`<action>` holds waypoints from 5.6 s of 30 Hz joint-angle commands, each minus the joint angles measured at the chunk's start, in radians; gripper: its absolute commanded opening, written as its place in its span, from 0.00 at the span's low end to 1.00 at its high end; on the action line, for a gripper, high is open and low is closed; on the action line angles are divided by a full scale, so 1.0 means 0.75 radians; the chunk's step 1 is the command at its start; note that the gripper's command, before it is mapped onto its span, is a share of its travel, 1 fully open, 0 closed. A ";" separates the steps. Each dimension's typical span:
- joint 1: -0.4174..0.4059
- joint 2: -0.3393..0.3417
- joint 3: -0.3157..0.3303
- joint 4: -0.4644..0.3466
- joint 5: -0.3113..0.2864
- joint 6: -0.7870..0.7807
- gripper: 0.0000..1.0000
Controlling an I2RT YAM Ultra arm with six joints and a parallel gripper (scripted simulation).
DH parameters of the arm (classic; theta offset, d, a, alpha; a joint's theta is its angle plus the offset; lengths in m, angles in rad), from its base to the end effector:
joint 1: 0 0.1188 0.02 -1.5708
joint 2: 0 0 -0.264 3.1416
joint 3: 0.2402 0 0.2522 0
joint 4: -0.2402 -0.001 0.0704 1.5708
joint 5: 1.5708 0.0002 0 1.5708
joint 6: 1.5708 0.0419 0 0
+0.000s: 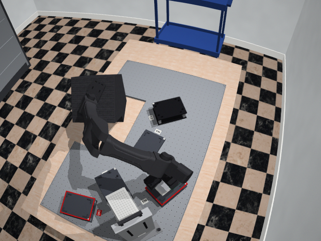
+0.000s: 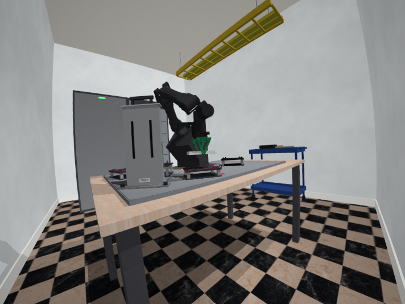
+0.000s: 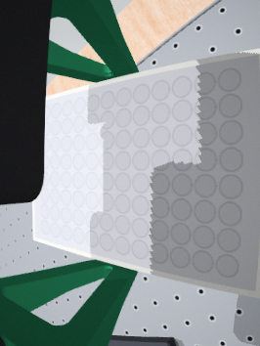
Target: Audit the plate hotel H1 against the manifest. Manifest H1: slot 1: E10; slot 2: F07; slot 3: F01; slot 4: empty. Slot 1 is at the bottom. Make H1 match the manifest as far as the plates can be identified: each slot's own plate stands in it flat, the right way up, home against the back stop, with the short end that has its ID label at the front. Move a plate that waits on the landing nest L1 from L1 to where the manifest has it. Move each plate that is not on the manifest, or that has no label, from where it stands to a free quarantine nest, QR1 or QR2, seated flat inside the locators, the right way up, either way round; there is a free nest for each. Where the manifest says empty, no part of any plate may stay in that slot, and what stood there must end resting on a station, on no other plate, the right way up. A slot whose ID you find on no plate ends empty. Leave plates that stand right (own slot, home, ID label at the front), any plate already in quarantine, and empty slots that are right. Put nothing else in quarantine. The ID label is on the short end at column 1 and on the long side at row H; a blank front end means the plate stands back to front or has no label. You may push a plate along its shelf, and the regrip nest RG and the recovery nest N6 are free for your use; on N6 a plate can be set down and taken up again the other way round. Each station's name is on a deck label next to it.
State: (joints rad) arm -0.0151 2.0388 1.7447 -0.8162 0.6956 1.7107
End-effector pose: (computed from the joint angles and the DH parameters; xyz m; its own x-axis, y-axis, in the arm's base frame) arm 0.4359 -0.0324 0.2489 0.4184 0.7539 -0.5065 0.8456 -0.1198 0.5201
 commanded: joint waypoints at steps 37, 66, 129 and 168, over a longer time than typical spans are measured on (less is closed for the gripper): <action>-0.001 -0.009 -0.024 0.069 0.001 -0.036 0.87; -0.042 0.031 -0.066 0.152 -0.015 -0.072 0.87; -0.108 0.112 -0.062 0.298 -0.050 -0.146 0.87; -0.011 -0.025 -0.025 0.097 -0.004 -0.038 1.00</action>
State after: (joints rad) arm -0.0601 2.0613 1.6966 -0.6861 0.6666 1.6550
